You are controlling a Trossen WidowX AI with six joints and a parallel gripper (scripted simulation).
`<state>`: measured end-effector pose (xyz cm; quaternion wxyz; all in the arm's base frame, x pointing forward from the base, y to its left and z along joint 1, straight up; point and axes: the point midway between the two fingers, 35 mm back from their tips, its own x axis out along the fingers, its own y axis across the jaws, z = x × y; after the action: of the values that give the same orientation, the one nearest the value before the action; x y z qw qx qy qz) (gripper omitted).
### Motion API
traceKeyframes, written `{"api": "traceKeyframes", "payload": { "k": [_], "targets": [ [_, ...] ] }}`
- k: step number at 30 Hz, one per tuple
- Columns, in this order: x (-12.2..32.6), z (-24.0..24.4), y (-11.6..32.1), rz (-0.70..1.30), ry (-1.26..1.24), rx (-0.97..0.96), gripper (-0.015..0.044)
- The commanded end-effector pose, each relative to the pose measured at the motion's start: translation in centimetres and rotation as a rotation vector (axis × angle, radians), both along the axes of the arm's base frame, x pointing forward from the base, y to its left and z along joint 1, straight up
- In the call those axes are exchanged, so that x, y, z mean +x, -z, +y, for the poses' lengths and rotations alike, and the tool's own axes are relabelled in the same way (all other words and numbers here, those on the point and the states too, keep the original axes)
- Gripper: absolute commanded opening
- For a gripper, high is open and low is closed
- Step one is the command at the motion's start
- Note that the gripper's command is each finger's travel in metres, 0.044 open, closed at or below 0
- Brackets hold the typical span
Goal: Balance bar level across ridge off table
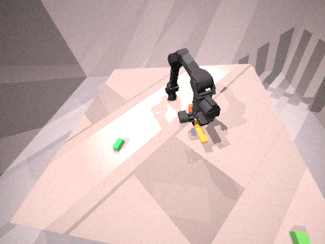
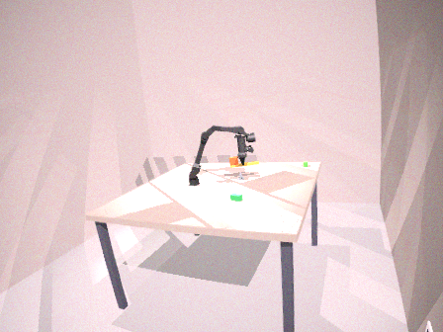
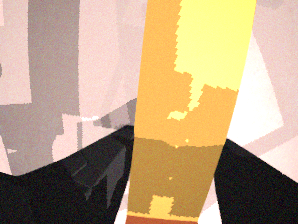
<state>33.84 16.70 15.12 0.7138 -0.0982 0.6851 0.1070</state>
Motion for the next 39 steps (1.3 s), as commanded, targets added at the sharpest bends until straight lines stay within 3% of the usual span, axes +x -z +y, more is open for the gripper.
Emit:
{"api": "traceKeyframes", "payload": {
  "k": [1, 20, 39],
  "targets": [
    [0.0, 0.2, 0.8, 0.006, 0.008, -0.002, 0.0000],
    [0.1, -0.2, 3.7, 0.006, 0.019, -0.002, 0.0000],
    [0.1, -0.2, 3.8, 0.006, 0.020, -0.002, 0.0000]
  ]
}}
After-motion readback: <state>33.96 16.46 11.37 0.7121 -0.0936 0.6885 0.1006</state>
